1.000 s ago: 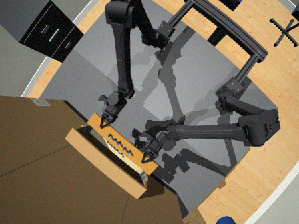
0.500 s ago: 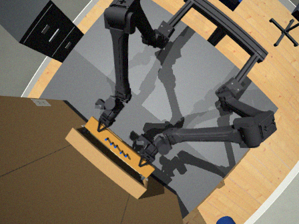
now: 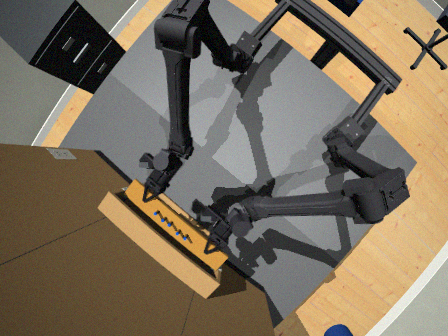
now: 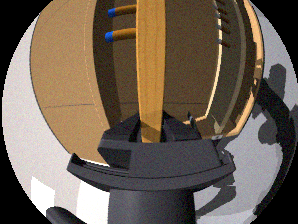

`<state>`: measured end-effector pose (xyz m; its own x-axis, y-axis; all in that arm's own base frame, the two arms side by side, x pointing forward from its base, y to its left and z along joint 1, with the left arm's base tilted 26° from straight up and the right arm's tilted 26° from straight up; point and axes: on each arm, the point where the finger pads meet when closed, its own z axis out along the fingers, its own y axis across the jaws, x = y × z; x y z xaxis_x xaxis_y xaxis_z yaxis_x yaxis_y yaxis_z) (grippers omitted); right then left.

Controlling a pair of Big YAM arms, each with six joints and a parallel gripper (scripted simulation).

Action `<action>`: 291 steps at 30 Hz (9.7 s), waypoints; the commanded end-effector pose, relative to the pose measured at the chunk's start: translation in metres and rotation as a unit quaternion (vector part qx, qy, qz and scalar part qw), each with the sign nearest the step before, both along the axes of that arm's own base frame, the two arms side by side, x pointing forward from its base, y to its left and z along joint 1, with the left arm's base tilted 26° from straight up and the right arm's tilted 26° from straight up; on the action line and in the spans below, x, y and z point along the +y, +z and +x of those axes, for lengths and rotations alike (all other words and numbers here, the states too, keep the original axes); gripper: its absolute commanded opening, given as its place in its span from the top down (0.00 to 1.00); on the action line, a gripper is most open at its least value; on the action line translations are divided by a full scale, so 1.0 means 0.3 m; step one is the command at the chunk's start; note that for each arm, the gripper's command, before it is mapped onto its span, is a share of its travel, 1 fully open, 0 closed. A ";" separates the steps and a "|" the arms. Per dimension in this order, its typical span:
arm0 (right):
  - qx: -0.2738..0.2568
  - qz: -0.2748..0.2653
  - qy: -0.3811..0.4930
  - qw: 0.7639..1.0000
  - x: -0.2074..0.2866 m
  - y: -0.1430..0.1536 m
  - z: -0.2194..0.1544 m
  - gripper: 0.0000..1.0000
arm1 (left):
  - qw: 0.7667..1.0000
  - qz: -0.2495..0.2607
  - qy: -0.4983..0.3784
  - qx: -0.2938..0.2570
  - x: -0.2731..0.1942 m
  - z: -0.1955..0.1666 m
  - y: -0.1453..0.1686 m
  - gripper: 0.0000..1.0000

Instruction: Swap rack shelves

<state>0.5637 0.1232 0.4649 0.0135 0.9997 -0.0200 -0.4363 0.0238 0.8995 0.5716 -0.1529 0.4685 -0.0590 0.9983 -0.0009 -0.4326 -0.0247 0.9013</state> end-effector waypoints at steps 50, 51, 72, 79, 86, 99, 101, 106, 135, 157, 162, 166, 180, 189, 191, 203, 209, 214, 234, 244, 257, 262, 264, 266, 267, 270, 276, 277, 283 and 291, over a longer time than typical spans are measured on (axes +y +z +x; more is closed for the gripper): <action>-0.040 0.011 0.004 0.999 0.000 0.211 0.225 0.88 | 0.999 -0.014 -0.004 -0.033 0.009 0.219 0.196 0.88; -0.036 0.010 0.003 0.999 -0.001 0.196 0.219 0.88 | 0.999 -0.012 -0.003 -0.030 0.009 0.214 0.184 0.88; -0.020 -0.003 0.005 1.000 0.021 0.093 0.070 0.16 | 1.000 -0.001 -0.006 -0.022 -0.015 0.061 0.096 0.16; -0.025 -0.001 0.005 1.000 0.018 0.060 -0.010 0.16 | 1.000 -0.006 -0.006 -0.023 -0.015 -0.007 0.056 0.16; 0.020 0.004 -0.011 1.000 0.005 -0.124 0.045 0.16 | 0.999 -0.023 -0.024 0.000 -0.048 0.058 -0.099 0.16; 0.005 0.021 -0.033 0.999 -0.051 -0.380 0.225 0.16 | 1.000 -0.004 -0.002 -0.014 -0.005 0.222 -0.400 0.16; -0.003 0.018 -0.025 1.000 -0.045 -0.407 0.235 0.16 | 1.000 -0.001 0.003 -0.015 0.009 0.234 -0.432 0.16; -0.013 0.010 -0.012 1.000 -0.035 -0.447 0.247 0.16 | 1.000 -0.002 0.004 -0.016 0.021 0.246 -0.463 0.16; 0.001 0.005 -0.007 1.000 -0.031 -0.450 0.327 0.16 | 1.000 -0.002 0.002 -0.001 0.014 0.319 -0.445 0.16; 0.000 0.006 -0.006 1.000 -0.034 -0.403 0.417 0.16 | 1.000 -0.005 0.000 -0.002 0.021 0.409 -0.399 0.16; 0.000 0.005 -0.006 1.000 -0.035 -0.392 0.439 0.16 | 1.000 -0.005 -0.002 -0.002 0.012 0.429 -0.387 0.16; 0.000 0.005 -0.006 1.000 -0.035 -0.387 0.448 0.16 | 1.000 -0.005 -0.002 -0.002 0.014 0.439 -0.382 0.16; -0.007 0.006 -0.008 1.000 -0.044 -0.360 0.456 0.41 | 1.000 -0.006 -0.007 -0.009 -0.006 0.437 -0.357 0.57; -0.005 0.004 -0.003 1.000 -0.015 -0.367 0.444 0.82 | 1.000 -0.002 -0.002 -0.007 0.010 0.433 -0.364 0.88; -0.004 0.004 -0.003 1.000 -0.015 -0.367 0.440 0.88 | 1.000 -0.002 -0.002 -0.006 0.010 0.429 -0.364 0.93; -0.005 0.004 -0.003 1.000 -0.014 -0.368 0.418 0.88 | 1.000 -0.002 -0.002 -0.007 0.009 0.408 -0.363 0.88; -0.005 0.004 -0.003 1.000 -0.013 -0.374 0.376 0.88 | 1.000 -0.003 -0.002 -0.007 0.007 0.366 -0.370 0.88; -0.006 0.004 -0.003 1.000 -0.012 -0.388 0.334 0.88 | 1.000 -0.003 -0.003 -0.008 0.004 0.325 -0.384 0.88; -0.008 0.006 -0.005 1.000 -0.013 -0.436 0.190 0.88 | 1.000 -0.002 -0.004 -0.013 -0.007 0.185 -0.430 0.88; -0.009 0.006 -0.005 1.000 -0.011 -0.467 0.106 0.88 | 1.000 0.000 -0.004 -0.016 -0.012 0.102 -0.461 0.88; -0.027 0.007 -0.004 1.000 -0.010 -0.424 0.069 0.88 | 0.999 -0.001 -0.004 -0.034 -0.013 0.065 -0.417 0.88; -0.033 0.007 -0.004 0.999 -0.009 -0.402 0.064 0.88 | 0.999 -0.002 -0.005 -0.040 -0.013 0.060 -0.396 0.88; -0.035 0.007 -0.004 0.999 -0.009 -0.398 0.058 0.88 | 0.999 -0.002 -0.005 -0.042 -0.014 0.054 -0.393 0.88; -0.037 0.007 -0.004 0.999 -0.009 -0.395 0.051 0.88 | 0.999 -0.002 -0.005 -0.044 -0.014 0.048 -0.390 0.88; -0.037 0.007 -0.004 0.999 -0.009 -0.395 0.051 0.88 | 0.999 -0.002 -0.005 -0.044 -0.014 0.048 -0.390 0.88; -0.037 0.007 -0.004 0.999 -0.009 -0.397 0.044 0.88 | 0.999 -0.002 -0.005 -0.044 -0.014 0.041 -0.392 0.88; -0.038 0.007 -0.003 0.999 -0.008 -0.417 -0.001 0.88 | 0.999 -0.003 -0.005 -0.045 -0.017 -0.004 -0.412 0.88; -0.038 0.007 -0.003 0.999 -0.008 -0.421 -0.009 0.88 | 0.999 -0.003 -0.005 -0.045 -0.017 -0.012 -0.416 0.88; -0.038 0.008 -0.003 0.999 -0.007 -0.444 -0.061 0.88 | 0.999 -0.003 -0.006 -0.045 -0.020 -0.064 -0.440 0.88; -0.040 0.008 -0.003 0.999 -0.006 -0.458 -0.104 0.88 | 0.999 -0.004 -0.005 -0.046 -0.022 -0.107 -0.454 0.88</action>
<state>0.5566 0.1186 0.2909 0.0220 0.9996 -0.0180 -0.4260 0.0256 0.9044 0.5649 -0.1525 0.2940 -0.0577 0.9983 0.0018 -0.4296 -0.0265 0.9026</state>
